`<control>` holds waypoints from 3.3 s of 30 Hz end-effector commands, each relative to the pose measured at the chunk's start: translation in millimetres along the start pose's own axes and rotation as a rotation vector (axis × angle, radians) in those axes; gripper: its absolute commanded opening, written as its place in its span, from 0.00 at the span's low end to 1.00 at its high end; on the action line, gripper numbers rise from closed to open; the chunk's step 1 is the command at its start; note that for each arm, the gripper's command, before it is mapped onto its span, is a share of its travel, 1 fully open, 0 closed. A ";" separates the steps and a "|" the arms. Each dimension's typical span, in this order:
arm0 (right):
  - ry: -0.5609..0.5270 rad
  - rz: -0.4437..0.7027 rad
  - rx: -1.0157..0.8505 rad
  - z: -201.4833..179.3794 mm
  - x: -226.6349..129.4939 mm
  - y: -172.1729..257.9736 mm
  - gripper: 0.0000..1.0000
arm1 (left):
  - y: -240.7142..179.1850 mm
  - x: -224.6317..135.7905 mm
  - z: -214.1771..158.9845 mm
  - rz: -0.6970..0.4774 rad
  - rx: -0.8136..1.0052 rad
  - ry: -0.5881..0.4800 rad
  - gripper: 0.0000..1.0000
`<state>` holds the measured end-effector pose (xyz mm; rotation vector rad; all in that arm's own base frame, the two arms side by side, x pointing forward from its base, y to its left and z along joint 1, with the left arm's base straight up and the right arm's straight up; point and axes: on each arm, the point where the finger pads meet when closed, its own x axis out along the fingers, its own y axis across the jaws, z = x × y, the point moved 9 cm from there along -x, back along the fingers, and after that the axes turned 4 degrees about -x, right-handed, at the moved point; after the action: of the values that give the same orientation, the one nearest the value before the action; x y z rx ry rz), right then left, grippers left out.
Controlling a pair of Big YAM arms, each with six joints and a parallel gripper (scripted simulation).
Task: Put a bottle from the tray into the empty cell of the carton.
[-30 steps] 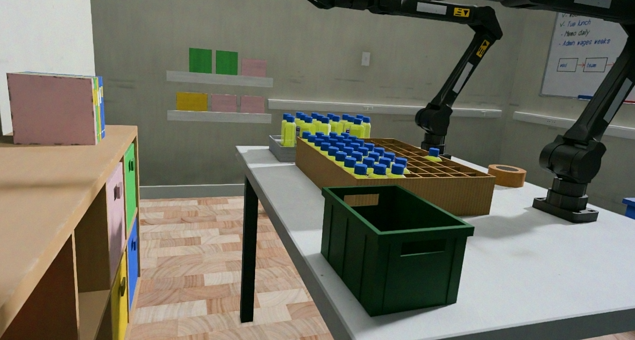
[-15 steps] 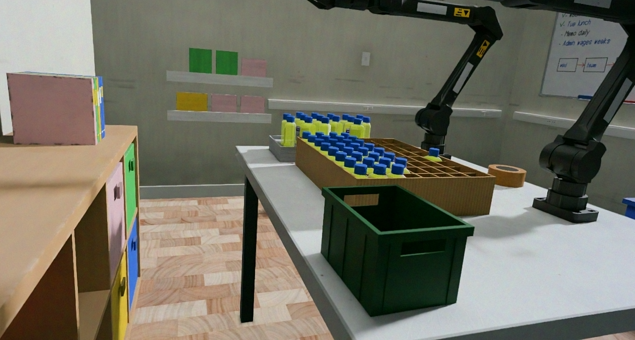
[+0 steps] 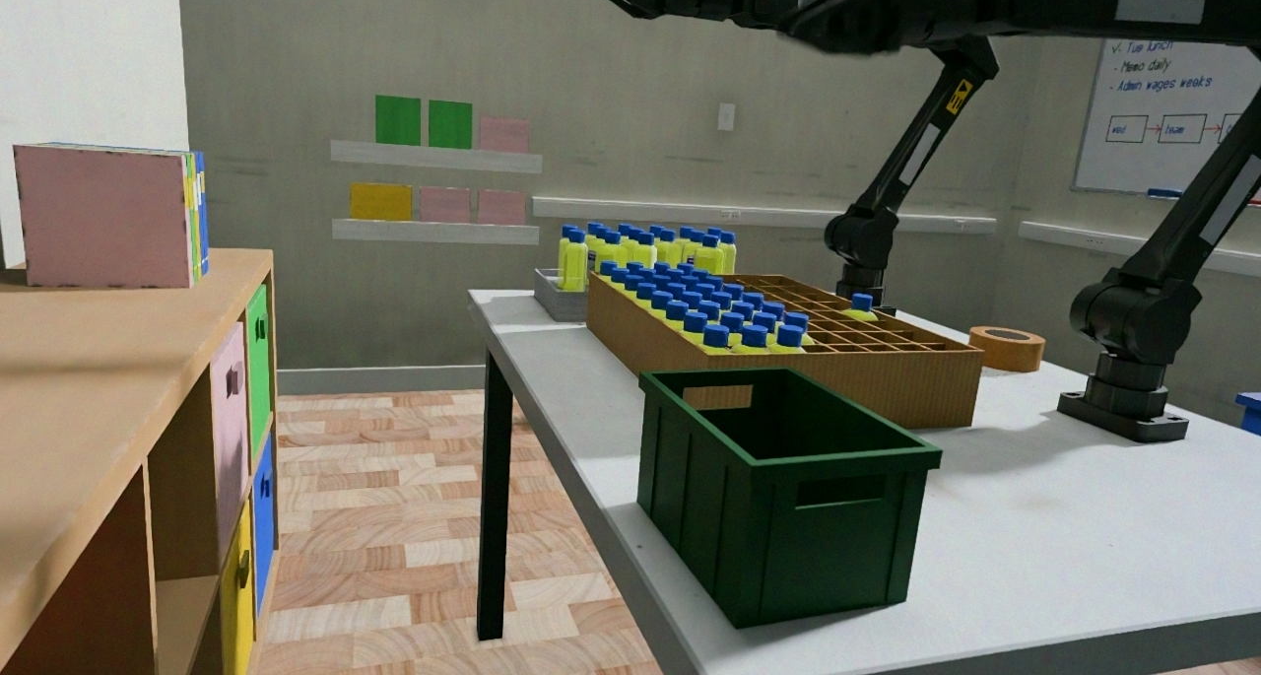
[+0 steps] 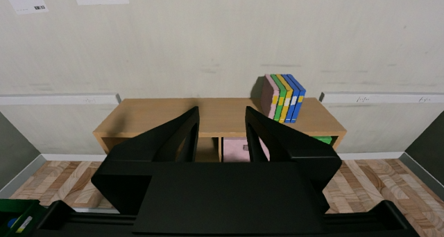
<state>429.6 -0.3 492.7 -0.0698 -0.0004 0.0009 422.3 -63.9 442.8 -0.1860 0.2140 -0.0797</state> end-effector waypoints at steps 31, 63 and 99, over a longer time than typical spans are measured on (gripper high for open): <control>-0.024 -0.016 0.014 6.3 -7.4 -5.6 0.42 | -152.2 -131.8 -261.3 0.104 -0.068 0.835 0.44; -0.024 -0.016 0.014 6.3 -7.4 -5.6 0.42 | -163.8 -184.4 -286.8 0.133 0.083 0.894 0.44; -0.024 -0.016 0.014 6.3 -7.4 -5.6 0.42 | -148.1 -147.5 -334.4 0.151 0.092 0.899 0.44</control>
<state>429.7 -0.3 492.6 -0.0698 -0.0003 0.0009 188.1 -248.3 181.7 -0.0257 1.1219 -0.0198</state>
